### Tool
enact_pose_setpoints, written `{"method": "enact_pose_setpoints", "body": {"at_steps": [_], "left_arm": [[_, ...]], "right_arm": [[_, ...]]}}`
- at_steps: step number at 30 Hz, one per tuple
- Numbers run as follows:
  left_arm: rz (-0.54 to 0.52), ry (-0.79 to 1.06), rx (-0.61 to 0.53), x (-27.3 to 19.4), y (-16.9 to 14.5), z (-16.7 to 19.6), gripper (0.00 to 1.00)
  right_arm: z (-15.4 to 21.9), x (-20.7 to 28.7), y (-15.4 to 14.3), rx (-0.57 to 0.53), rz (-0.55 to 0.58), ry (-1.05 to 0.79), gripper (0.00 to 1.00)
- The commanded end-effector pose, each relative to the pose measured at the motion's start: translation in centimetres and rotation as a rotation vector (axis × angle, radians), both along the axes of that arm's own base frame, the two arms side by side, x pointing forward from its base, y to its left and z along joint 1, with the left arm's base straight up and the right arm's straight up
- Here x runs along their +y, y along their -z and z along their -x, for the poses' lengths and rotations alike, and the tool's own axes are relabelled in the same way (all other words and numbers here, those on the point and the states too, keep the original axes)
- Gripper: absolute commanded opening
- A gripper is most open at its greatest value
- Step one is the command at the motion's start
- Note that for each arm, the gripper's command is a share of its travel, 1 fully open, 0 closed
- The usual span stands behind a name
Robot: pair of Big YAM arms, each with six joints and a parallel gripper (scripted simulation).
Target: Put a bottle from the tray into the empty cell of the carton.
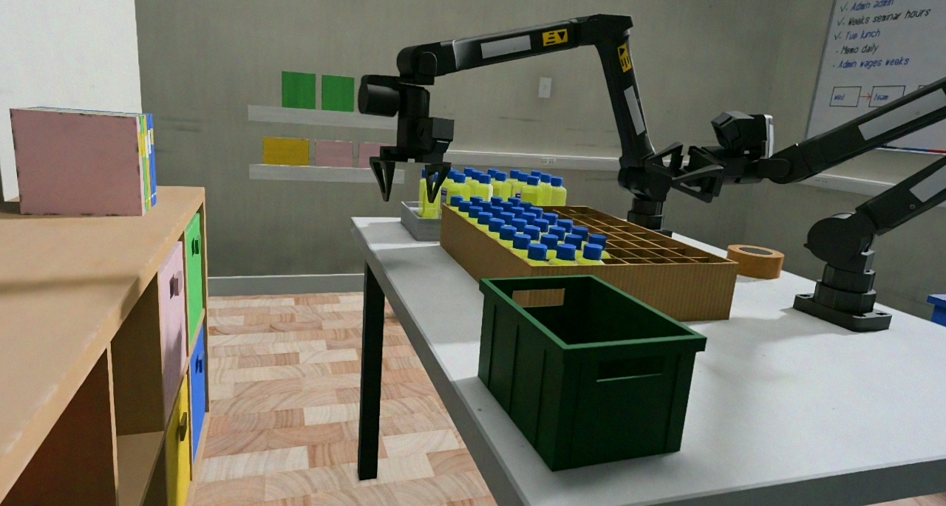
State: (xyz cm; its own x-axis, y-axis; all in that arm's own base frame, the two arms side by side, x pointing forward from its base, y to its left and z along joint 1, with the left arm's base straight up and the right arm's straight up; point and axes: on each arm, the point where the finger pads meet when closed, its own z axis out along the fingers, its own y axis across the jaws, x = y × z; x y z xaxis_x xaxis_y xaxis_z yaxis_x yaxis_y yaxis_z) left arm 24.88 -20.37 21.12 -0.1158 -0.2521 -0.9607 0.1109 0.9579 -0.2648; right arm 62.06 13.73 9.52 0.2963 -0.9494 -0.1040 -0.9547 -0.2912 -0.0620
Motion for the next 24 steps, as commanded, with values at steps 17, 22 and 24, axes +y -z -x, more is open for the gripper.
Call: {"method": "enact_pose_setpoints", "body": {"at_steps": [17,22,24], "left_arm": [[0.012,-0.001,-0.007,-0.2,-0.6,-0.1,1.0],[0.036,-0.001,-0.017,-0.7,-1.8,-0.3,1.0],[0.036,-0.001,-0.017,-0.7,-1.8,-0.3,1.0]], "right_arm": [[-0.3,0.1,-1.0,-0.02,-0.005,0.001,1.0],[-1.2,0.3,-1.9,-0.044,-0.01,0.001,0.44],[-1.2,0.3,-1.9,-0.044,-0.01,0.001,0.44]]}}
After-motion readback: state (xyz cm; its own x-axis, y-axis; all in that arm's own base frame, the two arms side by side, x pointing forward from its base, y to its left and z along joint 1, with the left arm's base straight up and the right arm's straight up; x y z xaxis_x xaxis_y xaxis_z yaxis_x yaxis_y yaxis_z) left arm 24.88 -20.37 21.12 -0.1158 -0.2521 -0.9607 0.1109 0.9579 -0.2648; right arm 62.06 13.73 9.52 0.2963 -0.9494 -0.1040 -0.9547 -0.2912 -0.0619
